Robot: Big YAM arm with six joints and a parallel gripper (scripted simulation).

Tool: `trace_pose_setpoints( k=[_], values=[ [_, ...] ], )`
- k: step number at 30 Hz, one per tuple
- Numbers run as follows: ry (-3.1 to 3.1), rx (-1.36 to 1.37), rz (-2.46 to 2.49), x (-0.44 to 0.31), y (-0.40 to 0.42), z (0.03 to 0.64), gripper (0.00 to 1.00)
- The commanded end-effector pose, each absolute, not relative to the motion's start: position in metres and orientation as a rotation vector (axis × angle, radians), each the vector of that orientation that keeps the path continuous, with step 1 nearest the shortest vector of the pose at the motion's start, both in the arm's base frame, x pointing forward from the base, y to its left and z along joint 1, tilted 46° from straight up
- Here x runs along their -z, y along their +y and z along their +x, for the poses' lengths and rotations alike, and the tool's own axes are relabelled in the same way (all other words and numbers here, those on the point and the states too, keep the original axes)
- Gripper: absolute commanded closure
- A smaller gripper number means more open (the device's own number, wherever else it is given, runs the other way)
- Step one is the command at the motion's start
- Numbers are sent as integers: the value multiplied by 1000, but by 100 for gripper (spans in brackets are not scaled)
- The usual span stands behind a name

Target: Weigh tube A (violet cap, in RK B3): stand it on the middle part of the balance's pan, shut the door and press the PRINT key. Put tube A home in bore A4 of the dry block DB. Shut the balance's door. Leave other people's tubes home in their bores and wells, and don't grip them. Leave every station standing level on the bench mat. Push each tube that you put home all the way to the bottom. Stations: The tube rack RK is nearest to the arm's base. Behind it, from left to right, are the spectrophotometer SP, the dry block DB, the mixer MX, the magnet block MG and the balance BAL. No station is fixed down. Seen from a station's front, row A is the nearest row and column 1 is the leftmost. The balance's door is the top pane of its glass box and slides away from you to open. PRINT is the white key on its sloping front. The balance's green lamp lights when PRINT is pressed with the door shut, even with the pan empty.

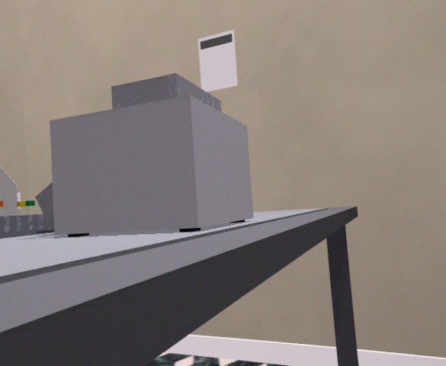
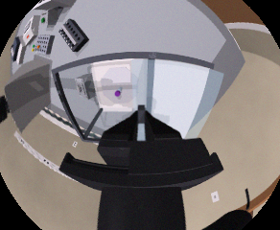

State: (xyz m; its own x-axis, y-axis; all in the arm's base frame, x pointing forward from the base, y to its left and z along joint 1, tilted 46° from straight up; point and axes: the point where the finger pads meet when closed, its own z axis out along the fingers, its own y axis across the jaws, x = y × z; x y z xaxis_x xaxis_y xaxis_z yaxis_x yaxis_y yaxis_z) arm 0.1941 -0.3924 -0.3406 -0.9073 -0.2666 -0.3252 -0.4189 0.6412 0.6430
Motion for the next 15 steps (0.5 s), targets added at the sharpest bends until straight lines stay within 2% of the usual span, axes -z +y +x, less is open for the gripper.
trace_pose_setpoints(
  k=[1, 15],
  values=[
    [2674, -1066, -568, 337, -410, 199, 94],
    [2677, -1057, -557, 326, -406, 193, 94]
  ],
)
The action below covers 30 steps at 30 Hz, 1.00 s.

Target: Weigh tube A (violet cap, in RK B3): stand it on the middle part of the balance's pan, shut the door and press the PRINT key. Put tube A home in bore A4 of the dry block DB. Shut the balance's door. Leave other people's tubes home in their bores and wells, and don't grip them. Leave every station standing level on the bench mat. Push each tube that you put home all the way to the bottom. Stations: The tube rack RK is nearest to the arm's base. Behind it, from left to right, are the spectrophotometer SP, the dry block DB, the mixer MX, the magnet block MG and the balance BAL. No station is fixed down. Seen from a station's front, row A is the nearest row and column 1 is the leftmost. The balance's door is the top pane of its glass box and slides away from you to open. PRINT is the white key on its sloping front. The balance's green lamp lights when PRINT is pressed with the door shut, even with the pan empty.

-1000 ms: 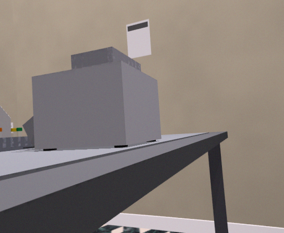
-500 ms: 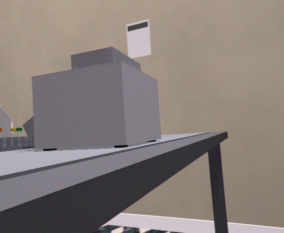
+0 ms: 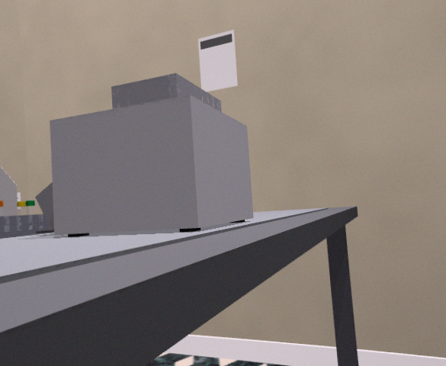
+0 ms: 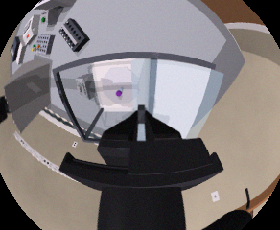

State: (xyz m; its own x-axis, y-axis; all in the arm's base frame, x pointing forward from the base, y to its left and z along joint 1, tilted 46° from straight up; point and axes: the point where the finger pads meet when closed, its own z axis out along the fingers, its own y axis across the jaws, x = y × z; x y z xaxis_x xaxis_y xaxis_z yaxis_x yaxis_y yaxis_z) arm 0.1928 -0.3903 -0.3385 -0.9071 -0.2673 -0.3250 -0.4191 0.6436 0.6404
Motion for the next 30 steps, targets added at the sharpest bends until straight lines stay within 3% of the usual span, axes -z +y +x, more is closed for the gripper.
trace_pose_setpoints(
  k=[1, 30],
  values=[
    [2677, -1056, -559, 325, -405, 193, 94],
    [2674, -1057, -567, 310, -388, 182, 94]
  ],
)
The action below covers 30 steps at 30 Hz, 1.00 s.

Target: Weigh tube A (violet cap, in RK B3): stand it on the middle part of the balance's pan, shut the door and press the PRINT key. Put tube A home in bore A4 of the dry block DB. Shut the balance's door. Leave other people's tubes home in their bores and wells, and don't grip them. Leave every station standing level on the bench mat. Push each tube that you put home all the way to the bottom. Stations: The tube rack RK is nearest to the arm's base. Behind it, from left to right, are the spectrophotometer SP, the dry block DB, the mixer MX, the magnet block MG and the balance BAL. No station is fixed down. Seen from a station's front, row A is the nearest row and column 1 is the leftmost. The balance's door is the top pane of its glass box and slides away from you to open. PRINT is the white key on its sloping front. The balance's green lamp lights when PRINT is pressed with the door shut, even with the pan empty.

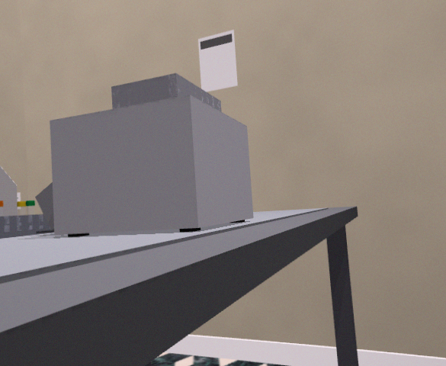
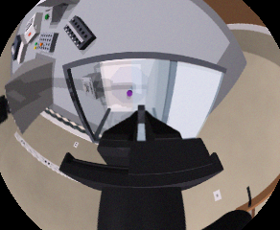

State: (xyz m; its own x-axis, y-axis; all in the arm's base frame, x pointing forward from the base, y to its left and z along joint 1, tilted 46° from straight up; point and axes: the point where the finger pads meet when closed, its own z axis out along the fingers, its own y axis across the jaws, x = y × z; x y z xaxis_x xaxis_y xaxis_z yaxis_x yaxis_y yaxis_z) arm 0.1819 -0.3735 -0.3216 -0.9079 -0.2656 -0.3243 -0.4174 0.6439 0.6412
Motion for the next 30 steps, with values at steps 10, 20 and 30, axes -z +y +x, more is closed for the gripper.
trace_pose_setpoints(
  k=[10, 20, 30],
  values=[
    [2669, -1075, -564, 306, -379, 179, 94],
    [2673, -1059, -566, 299, -376, 174, 94],
    [2673, -1060, -566, 294, -370, 171, 94]
  ],
)
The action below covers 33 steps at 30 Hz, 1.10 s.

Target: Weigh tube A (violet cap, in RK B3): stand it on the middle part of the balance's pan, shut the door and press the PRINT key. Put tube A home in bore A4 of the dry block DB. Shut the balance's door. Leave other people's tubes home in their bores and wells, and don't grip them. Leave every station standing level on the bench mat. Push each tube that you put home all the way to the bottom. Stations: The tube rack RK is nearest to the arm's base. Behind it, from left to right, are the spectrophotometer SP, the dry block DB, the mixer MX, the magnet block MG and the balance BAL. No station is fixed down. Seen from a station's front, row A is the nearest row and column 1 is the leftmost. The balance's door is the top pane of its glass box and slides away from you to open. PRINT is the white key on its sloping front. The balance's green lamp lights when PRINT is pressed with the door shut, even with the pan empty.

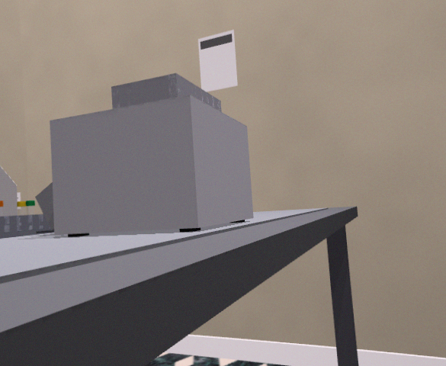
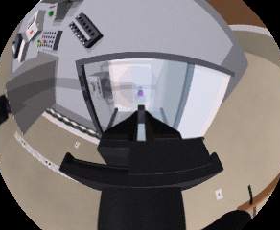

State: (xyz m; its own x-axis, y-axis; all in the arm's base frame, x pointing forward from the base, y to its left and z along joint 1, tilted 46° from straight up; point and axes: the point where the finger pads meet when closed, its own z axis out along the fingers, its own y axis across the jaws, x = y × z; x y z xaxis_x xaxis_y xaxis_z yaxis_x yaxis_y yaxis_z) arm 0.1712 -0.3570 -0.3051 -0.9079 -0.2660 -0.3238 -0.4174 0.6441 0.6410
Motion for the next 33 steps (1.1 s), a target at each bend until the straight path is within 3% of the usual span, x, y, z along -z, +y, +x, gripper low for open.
trace_pose_setpoints(
  k=[1, 33],
  values=[
    [2672, -1061, -566, 293, -370, 170, 94],
    [2674, -1058, -566, 277, -351, 159, 94]
  ],
)
